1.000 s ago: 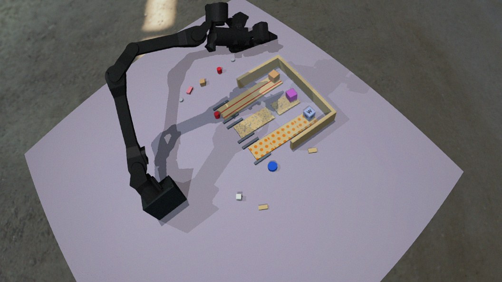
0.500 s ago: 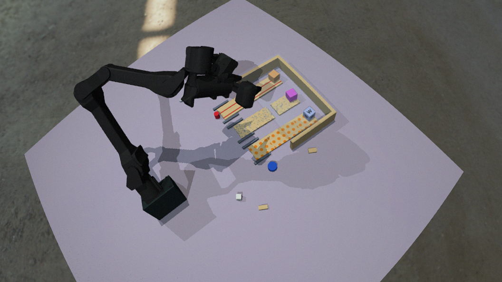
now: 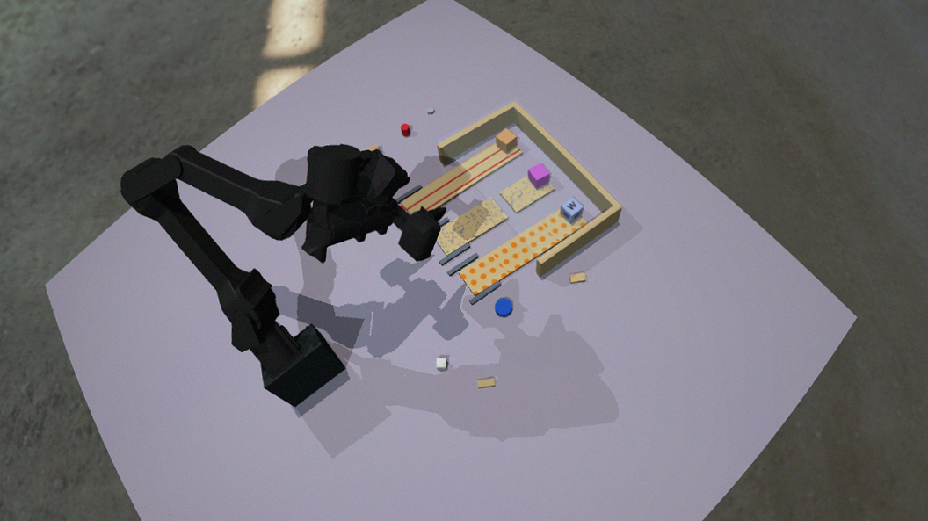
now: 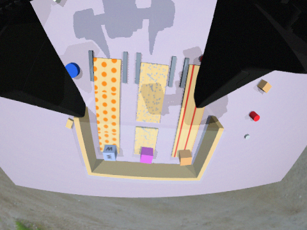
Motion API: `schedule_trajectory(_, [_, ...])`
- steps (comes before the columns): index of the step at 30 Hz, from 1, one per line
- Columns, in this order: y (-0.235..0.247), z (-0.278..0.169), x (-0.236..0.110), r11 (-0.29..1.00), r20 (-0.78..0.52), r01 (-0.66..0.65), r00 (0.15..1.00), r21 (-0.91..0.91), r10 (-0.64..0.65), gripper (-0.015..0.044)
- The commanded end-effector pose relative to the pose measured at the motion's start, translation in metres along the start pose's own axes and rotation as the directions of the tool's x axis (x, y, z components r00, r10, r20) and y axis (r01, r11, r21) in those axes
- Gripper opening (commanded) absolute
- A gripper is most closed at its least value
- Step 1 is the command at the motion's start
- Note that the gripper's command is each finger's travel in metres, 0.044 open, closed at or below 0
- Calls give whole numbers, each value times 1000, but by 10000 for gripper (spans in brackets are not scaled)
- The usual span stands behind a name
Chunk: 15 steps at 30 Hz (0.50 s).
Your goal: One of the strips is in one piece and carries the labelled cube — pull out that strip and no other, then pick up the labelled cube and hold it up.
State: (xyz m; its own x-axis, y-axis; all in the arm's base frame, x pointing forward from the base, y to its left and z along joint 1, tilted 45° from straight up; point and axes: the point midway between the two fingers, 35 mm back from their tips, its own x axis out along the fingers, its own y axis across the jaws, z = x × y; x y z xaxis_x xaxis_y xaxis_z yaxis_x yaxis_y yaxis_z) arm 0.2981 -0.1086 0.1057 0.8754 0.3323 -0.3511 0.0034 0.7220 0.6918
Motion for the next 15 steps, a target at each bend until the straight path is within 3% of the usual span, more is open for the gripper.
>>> schedule_trajectory(1, [-3, -3, 2, 1000, -23, 3, 1000, 20, -2, 347])
schedule_trajectory(8, [-40, -9, 45, 992, -305, 92, 950, 88, -61, 164])
schedule_trajectory(15, [-64, -38, 79, 983, -611, 145, 790, 109, -49, 0])
